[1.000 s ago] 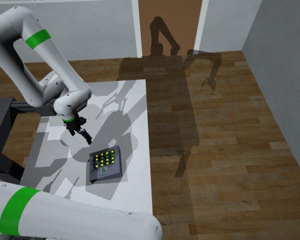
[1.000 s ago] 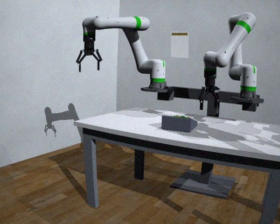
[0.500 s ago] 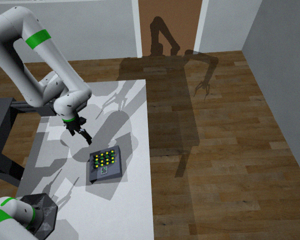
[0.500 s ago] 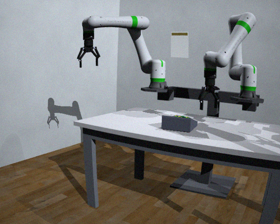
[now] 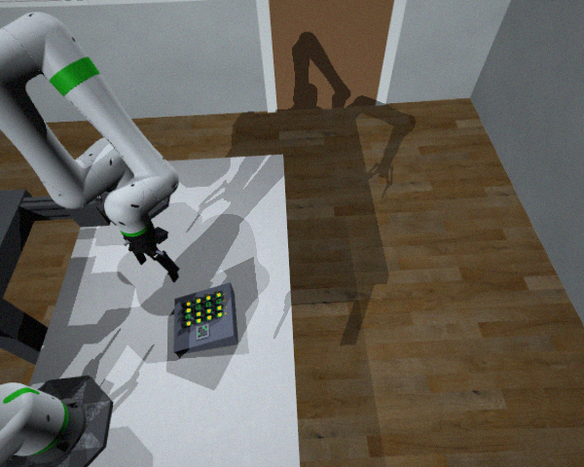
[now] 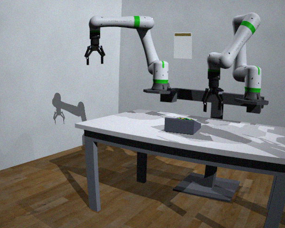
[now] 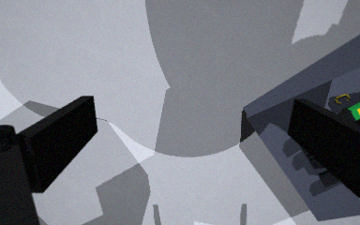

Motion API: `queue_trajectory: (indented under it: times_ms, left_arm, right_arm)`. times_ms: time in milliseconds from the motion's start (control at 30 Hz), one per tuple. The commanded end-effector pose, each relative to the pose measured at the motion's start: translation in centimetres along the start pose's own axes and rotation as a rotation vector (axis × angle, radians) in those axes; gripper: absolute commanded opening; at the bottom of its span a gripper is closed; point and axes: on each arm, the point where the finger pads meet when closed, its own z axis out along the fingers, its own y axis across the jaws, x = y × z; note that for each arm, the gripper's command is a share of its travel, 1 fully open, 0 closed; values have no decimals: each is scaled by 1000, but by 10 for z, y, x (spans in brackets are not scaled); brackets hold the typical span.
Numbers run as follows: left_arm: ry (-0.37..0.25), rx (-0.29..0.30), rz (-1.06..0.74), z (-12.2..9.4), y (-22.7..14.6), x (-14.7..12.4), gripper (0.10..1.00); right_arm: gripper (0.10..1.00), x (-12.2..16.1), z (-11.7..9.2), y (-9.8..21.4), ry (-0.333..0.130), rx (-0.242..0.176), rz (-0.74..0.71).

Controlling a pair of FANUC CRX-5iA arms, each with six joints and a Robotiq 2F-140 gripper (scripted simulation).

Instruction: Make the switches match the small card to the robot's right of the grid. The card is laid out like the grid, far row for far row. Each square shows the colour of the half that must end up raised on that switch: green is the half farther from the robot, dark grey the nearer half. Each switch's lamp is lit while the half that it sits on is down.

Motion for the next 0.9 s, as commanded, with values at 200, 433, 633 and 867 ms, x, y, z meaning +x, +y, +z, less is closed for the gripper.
queue_trajectory:
  times_ms: [200,433,633,867]
  left_arm:
    - [-1,-1,0,0,0,0,1000]
    - [-1,-1,0,0,0,0,1000]
    - [-1,-1,0,0,0,0,1000]
    - [-1,-1,0,0,0,0,1000]
  right_arm:
    - [1000,42,-10,66,-11,19,-73]
    - [1000,65,-17,118,-14,32,-126]
    - [1000,75,-20,145,-14,39,-152]
    - [1000,86,-24,186,-13,49,-192]
